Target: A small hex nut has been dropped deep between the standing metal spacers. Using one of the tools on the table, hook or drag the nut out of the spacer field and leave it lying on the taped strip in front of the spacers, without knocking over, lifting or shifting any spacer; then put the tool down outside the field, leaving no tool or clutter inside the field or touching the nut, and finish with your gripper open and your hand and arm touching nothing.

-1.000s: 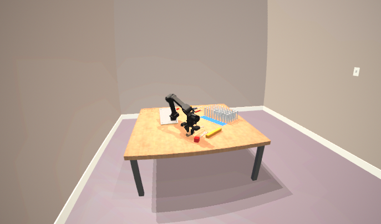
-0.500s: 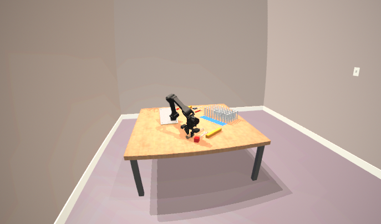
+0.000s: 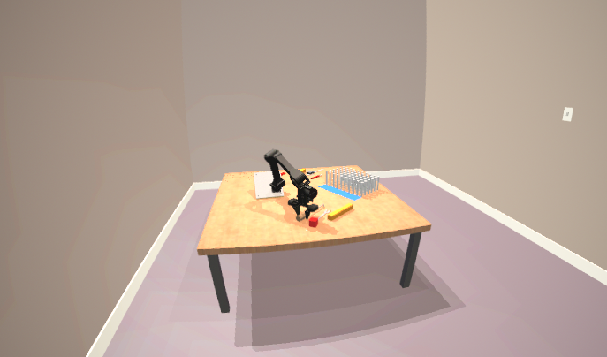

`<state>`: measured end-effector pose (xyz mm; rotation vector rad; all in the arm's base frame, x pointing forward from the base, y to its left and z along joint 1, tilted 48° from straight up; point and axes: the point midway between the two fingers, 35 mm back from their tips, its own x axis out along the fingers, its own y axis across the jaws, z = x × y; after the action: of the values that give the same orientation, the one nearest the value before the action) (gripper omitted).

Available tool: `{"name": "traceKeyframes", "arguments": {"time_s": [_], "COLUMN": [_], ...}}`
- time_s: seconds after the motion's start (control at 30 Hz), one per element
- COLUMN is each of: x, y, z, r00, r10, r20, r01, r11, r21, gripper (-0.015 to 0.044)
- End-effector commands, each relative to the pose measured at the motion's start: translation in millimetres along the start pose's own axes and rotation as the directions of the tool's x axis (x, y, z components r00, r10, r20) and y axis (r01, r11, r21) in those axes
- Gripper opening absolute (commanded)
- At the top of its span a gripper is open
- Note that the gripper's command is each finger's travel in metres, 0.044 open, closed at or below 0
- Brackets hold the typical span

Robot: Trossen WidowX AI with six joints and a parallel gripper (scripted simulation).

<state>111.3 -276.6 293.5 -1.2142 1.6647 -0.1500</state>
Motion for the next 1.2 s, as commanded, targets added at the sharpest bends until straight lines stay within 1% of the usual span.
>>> {"name": "traceKeyframes", "arguments": {"time_s": [0.0, 0.1, 0.13, 0.23, 0.3, 1.07, 1.17], "x": [0.0, -2.8, -11.5, -57.7, -69.1, -69.1, -66.8], "y": [-0.1, -0.4, -1.4, -1.4, -0.1, -0.1, 3.4], "z": [0.0, 0.2, 0.7, 0.2, -0.9, -0.9, -1.3], "r00": [1.0, 1.0, 1.0, 1.0, 1.0, 1.0, 0.998], "r10": [0.0, 0.001, 0.002, 0.003, 0.002, 0.002, -0.007], "r20": [0.0, 0.0, 0.001, 0.004, 0.004, 0.004, 0.064], "r01": [0.0, -0.001, -0.002, -0.003, -0.002, -0.002, 0.007], "r11": [1.0, 1.0, 1.0, 1.0, 1.0, 1.0, 1.0], "r21": [0.0, 0.0, 0.001, 0.002, 0.002, 0.002, 0.0], "gripper": [0.0368, 0.044, 0.044, 0.044, 0.044, 0.044, 0.044]}}
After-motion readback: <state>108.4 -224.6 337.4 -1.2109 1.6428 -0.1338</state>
